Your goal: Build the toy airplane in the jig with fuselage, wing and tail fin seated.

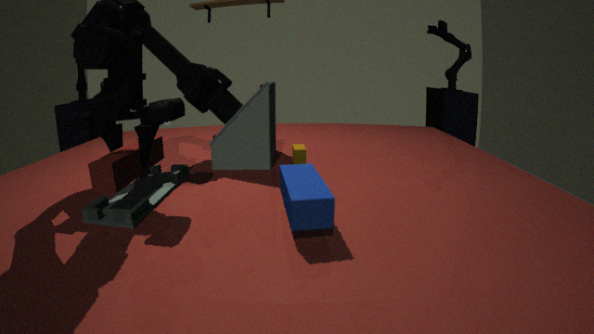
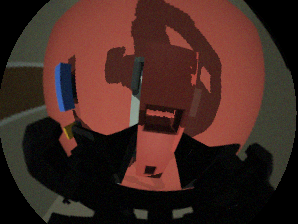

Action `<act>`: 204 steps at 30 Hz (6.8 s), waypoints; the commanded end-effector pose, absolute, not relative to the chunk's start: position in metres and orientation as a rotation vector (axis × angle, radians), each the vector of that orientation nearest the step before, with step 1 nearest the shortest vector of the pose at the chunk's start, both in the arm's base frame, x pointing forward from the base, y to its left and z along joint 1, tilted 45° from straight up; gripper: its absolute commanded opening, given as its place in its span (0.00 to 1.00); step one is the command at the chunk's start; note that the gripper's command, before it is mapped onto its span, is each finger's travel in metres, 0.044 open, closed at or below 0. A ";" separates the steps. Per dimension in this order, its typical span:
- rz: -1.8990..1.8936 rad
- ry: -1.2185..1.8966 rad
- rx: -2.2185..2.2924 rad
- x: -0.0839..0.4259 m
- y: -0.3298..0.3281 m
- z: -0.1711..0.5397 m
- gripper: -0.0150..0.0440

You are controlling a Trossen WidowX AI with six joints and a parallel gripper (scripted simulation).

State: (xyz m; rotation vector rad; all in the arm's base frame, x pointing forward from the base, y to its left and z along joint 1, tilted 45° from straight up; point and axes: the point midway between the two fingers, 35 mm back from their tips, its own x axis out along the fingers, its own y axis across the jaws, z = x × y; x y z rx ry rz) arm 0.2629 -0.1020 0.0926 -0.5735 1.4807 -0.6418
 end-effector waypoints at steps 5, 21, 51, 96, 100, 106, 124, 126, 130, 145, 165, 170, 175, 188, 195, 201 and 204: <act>-0.641 1.480 -0.582 0.262 -0.111 0.083 0.58; -0.644 1.482 -0.575 0.262 -0.116 0.080 0.39; -0.634 1.483 -0.570 0.267 -0.088 0.104 1.00; -0.532 1.528 -0.668 0.330 0.140 -0.036 1.00; -0.532 1.528 -0.668 0.330 0.140 -0.036 1.00; -0.533 1.527 -0.668 0.330 0.117 -0.060 1.00; -0.535 1.527 -0.669 0.330 0.094 -0.084 1.00; -0.535 1.526 -0.669 0.330 0.091 -0.087 1.00; -0.535 1.526 -0.669 0.330 0.087 -0.091 1.00; -0.536 1.526 -0.671 0.329 0.070 -0.108 1.00; -0.536 1.526 -0.671 0.329 0.069 -0.108 0.43; -0.522 1.494 -0.682 0.332 0.079 -0.104 0.25; -0.511 1.475 -0.688 0.335 0.089 -0.099 0.25; -0.510 1.494 -0.677 0.337 0.117 -0.071 0.25; -0.515 1.506 -0.673 0.336 0.132 -0.055 0.25; -0.521 1.516 -0.670 0.334 0.143 -0.040 0.25; -0.524 1.520 -0.669 0.333 0.149 -0.032 0.25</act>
